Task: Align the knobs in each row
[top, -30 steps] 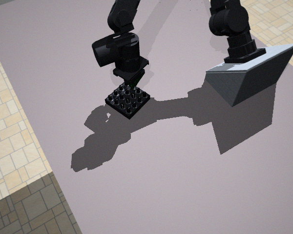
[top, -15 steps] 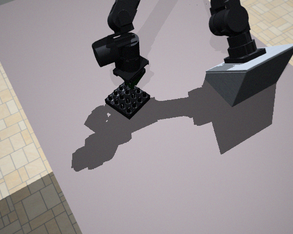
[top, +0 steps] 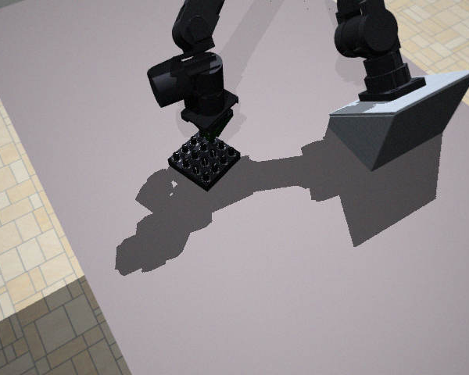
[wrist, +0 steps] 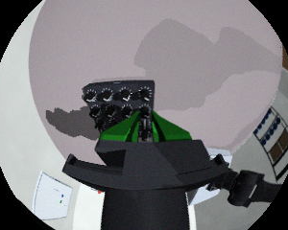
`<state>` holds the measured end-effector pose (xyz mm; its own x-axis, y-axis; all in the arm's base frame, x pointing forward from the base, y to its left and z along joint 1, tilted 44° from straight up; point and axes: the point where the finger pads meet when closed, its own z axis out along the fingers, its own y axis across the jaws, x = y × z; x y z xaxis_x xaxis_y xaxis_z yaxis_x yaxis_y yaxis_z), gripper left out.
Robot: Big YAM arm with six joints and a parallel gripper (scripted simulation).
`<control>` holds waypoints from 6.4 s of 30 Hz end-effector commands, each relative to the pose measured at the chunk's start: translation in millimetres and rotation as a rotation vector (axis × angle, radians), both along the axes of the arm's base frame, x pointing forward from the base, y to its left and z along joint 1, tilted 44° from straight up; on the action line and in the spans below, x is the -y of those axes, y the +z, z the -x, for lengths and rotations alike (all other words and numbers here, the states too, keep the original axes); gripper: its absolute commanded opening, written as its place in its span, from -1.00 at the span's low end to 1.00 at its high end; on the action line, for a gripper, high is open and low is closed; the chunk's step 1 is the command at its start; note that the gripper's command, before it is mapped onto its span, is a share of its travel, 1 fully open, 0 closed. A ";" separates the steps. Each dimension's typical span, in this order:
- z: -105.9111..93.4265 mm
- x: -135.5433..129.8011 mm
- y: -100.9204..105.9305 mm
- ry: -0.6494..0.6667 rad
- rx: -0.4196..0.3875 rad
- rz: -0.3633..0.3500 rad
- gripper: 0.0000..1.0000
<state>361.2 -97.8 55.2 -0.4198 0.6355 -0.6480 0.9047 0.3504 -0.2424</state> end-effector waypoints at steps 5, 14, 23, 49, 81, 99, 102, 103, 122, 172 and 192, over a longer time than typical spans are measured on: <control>-17.1 -20.0 29.6 0.015 0.055 -0.002 -0.63; -15.5 -33.0 43.2 0.015 0.056 -0.004 -0.63; -8.3 -27.6 41.9 -0.005 0.043 -0.002 -0.63; -9.5 -46.7 42.3 0.380 -0.297 0.038 -0.63; -2.5 -64.7 33.7 0.986 -0.898 0.111 -0.63; -2.7 -62.9 33.5 1.106 -1.023 0.122 -0.63; -2.7 -62.9 33.5 1.106 -1.023 0.122 -0.63; -2.7 -62.9 33.5 1.106 -1.023 0.122 -0.63; -2.7 -62.9 33.5 1.103 -1.021 0.121 -0.63; 2.6 -27.9 -0.3 1.090 -1.033 0.115 -0.63; 2.1 -25.6 -6.4 1.096 -1.032 0.119 -0.63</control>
